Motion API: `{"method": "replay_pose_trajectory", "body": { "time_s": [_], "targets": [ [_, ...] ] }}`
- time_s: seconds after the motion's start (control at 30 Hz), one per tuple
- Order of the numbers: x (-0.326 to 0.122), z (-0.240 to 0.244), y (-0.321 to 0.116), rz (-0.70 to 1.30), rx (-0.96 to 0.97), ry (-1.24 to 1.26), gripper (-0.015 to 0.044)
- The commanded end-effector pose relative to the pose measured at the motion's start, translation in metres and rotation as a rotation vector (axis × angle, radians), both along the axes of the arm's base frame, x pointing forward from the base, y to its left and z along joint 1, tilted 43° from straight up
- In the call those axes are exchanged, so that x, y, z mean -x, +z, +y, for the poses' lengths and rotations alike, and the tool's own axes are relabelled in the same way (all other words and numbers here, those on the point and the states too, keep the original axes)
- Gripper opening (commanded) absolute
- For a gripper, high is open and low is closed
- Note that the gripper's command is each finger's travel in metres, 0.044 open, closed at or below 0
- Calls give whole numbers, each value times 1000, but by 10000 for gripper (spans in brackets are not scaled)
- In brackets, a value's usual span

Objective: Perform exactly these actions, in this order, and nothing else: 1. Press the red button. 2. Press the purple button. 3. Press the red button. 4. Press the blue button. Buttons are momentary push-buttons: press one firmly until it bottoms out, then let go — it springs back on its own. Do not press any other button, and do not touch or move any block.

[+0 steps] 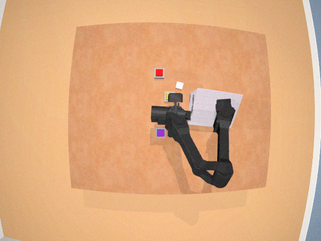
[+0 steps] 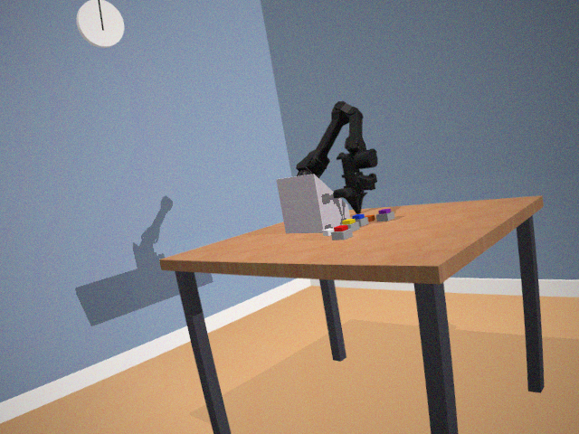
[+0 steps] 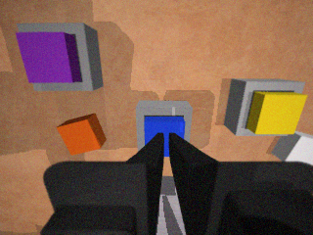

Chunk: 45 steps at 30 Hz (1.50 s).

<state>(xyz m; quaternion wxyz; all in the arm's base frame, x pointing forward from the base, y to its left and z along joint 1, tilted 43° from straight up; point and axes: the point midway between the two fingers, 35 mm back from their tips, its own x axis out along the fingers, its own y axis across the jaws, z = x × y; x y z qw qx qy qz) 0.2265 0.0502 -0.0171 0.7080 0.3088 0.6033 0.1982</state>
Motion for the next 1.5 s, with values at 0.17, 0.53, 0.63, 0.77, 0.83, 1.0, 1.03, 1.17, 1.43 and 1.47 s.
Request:
{"method": "replay_pose_trajectory", "body": {
  "time_s": [0.17,0.53,0.63,0.77,0.83,1.0,1.03,1.17,1.43,1.47],
  "targets": [
    [2,10,-9,10,-10,1,20],
    [2,10,-9,10,-10,1,20],
    [2,10,-9,10,-10,1,20],
    [-1,7,-7,1,-3,0,20],
    [3,-3,3,6,-4,1,20],
    [8,-13,16,10,-8,1,20],
    [6,-12,18,11,-7,1,46],
    [-22,5,68,11,1,2,151],
    [-31,50,169,5,-13,1,361],
    [-31,50,169,5,-13,1,387]
  ]
}}
